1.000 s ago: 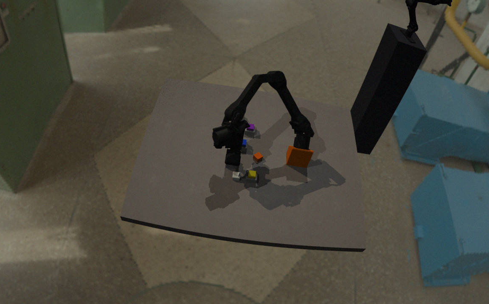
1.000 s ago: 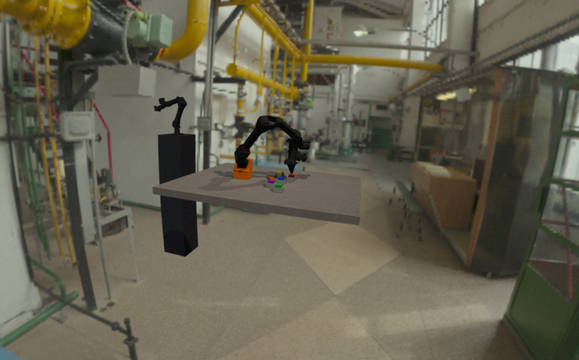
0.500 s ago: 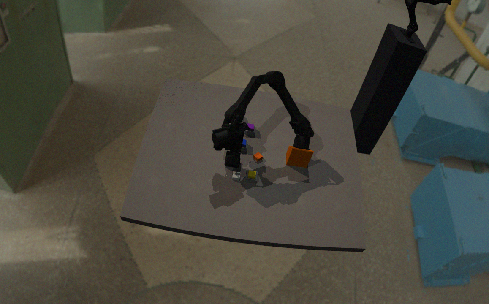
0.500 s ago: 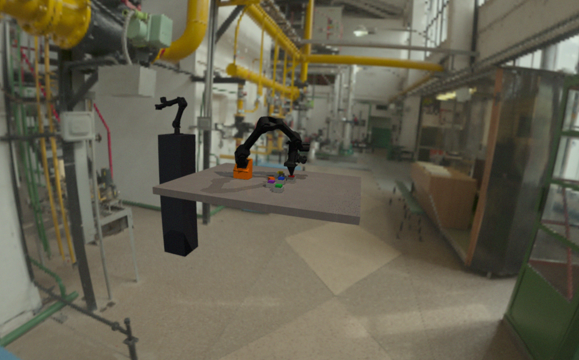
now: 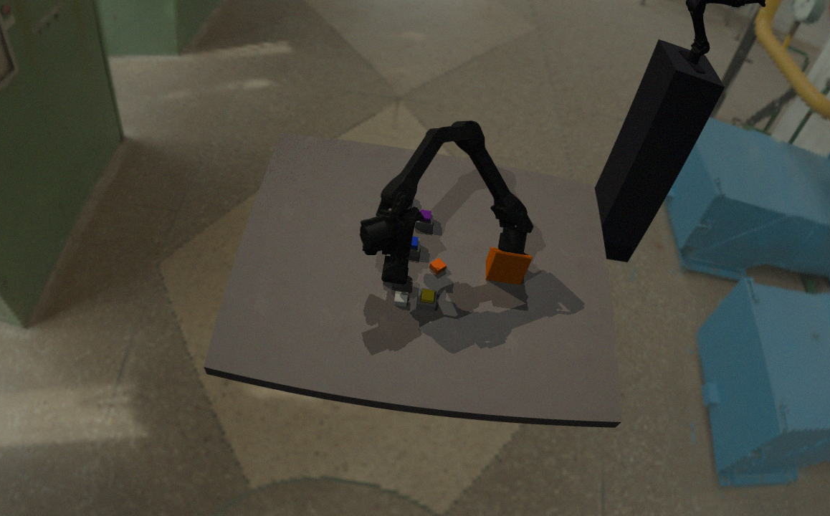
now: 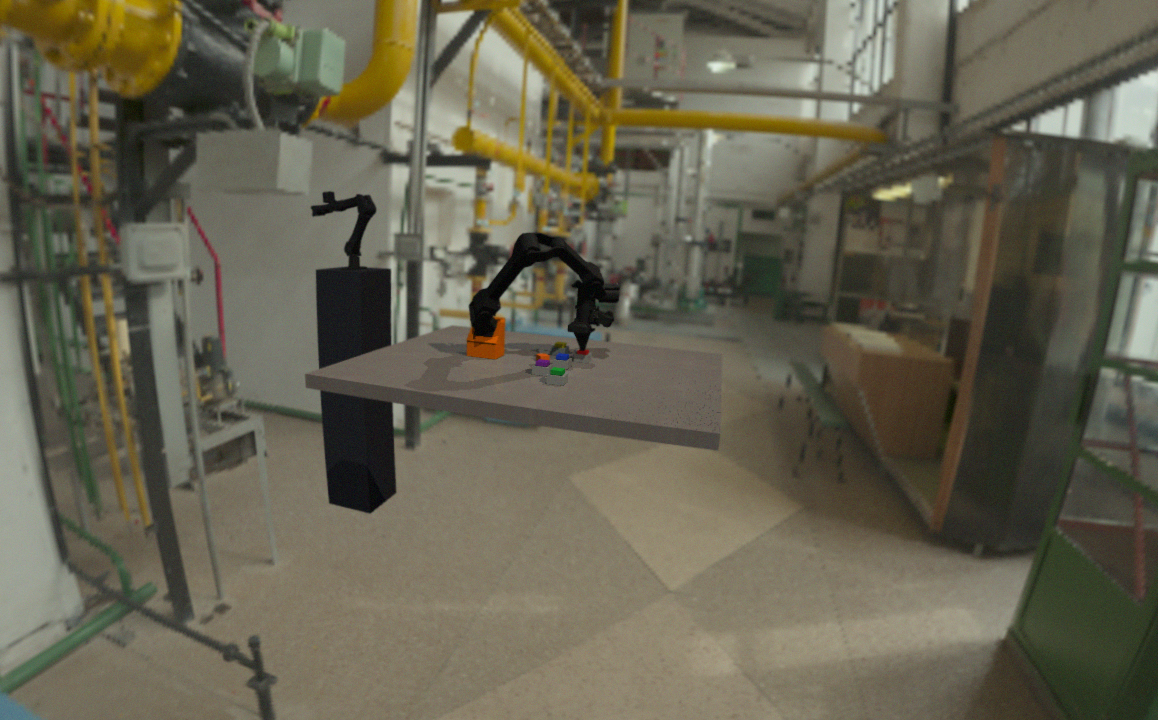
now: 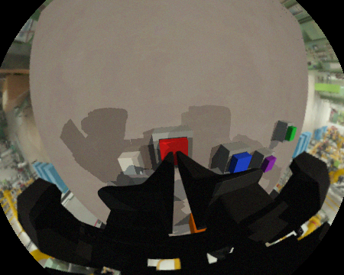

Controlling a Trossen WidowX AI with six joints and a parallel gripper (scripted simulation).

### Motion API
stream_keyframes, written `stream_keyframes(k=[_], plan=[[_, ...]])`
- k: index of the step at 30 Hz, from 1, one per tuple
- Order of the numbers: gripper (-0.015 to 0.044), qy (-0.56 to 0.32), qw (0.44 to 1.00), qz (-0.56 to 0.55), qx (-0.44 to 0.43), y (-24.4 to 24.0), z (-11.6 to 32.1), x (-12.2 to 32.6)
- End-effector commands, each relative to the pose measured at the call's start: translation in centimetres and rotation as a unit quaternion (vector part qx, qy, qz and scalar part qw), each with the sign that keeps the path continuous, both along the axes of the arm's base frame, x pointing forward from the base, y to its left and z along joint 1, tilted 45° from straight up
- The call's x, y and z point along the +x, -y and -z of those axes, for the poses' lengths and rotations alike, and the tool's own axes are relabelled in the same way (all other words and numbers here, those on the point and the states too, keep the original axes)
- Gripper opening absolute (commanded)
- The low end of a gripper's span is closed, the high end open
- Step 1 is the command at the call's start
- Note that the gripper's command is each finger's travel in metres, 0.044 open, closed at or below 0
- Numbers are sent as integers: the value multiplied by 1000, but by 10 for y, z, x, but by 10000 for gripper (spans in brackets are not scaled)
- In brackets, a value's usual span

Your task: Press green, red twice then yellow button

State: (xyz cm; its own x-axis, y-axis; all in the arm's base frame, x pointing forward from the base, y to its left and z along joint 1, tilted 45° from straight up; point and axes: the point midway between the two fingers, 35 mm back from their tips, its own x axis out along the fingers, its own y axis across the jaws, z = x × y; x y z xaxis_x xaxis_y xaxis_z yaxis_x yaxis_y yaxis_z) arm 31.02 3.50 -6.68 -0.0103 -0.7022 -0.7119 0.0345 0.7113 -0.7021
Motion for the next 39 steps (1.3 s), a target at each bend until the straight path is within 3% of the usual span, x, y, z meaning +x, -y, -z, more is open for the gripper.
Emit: stream_keyframes(k=[1, 7, 12, 17, 25, 32, 39], plan=[[20, 2, 1000, -2, 1, -19, -19, 1], [20, 1, 1000, -2, 1, -23, -22, 1], [20, 1, 1000, -2, 2, -63, -62, 1], [20, 1, 1000, -2, 2, -65, -64, 1], [20, -1, 1000, -2, 5, -112, -20, -87], [20, -1, 1000, -2, 5, -111, -17, -91], [20, -1, 1000, -2, 4, -69, 26, -92]])
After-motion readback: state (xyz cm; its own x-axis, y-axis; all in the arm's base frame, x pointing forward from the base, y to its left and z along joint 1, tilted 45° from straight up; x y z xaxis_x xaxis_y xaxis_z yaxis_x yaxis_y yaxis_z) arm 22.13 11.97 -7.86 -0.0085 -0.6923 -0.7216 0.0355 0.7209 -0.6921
